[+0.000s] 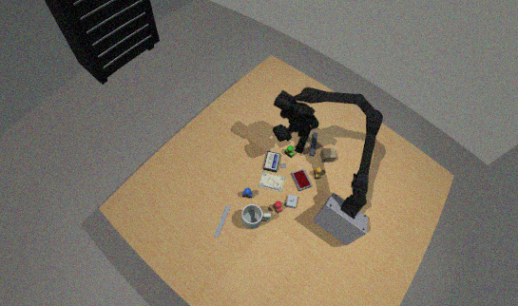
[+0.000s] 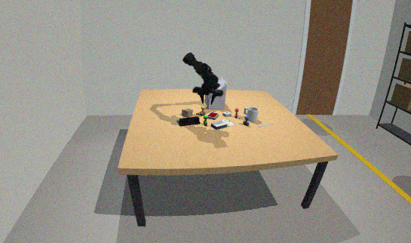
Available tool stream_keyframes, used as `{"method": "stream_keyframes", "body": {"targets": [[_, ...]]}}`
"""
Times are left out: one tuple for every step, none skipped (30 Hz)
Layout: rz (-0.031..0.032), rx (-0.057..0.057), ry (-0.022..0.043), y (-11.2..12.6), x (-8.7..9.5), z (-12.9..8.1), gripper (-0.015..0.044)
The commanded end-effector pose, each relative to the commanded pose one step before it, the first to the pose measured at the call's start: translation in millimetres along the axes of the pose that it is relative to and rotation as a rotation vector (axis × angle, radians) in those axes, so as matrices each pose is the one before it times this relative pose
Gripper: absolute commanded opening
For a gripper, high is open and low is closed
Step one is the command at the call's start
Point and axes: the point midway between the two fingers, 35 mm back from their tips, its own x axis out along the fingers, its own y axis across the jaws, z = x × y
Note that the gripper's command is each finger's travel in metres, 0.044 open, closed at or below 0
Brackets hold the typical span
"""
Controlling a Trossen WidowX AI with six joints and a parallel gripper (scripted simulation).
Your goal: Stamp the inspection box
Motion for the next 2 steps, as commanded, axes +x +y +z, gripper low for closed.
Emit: {"method": "stream_keyframes", "body": {"targets": [[0.0, 0.0, 0.0, 0.0, 0.0, 0.0, 0.0261], [0.0, 0.0, 0.0, 0.0, 0.0, 0.0, 0.0261]]}}
